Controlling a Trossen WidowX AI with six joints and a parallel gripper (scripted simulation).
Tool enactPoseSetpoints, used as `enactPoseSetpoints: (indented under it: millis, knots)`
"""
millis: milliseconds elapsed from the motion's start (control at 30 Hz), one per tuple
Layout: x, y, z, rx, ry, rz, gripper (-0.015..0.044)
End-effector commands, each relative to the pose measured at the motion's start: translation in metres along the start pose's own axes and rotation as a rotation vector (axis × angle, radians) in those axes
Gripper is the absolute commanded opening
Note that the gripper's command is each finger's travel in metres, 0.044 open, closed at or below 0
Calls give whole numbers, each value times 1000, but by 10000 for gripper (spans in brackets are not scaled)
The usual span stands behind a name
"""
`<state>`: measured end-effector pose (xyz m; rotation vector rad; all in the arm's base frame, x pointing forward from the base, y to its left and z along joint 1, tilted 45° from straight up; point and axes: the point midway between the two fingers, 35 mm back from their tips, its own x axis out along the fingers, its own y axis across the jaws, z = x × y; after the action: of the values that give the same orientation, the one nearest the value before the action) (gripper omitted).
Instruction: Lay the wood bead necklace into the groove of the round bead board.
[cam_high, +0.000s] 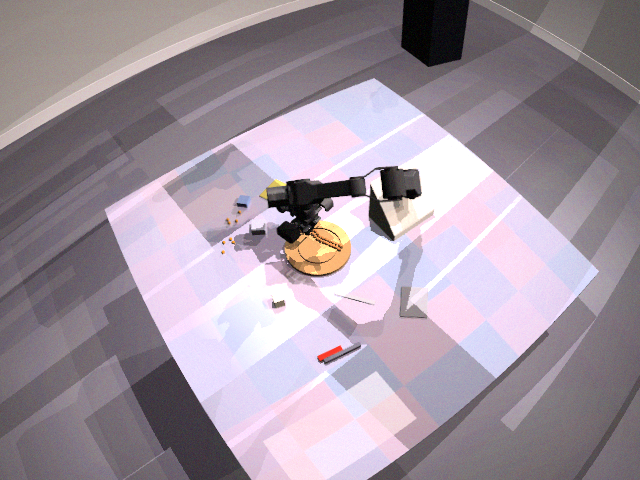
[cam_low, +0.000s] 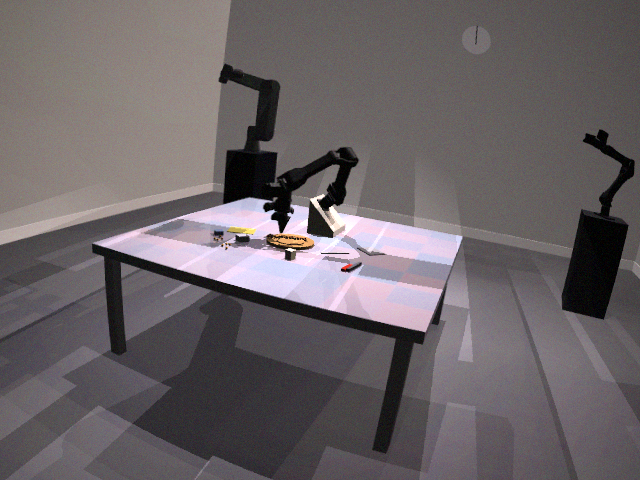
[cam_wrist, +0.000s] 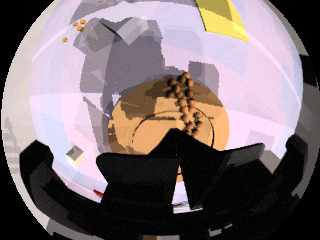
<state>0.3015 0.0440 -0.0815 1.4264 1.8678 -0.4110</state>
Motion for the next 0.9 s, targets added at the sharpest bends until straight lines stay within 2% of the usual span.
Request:
enactPoseSetpoints:
  millis: [0,400,867]
  knots:
    - [8,-2,-2,7,9,-6,0]
    - [18,-3,-3,6,10,-6,0]
    - [14,-1,-2,-1,2,-2,368]
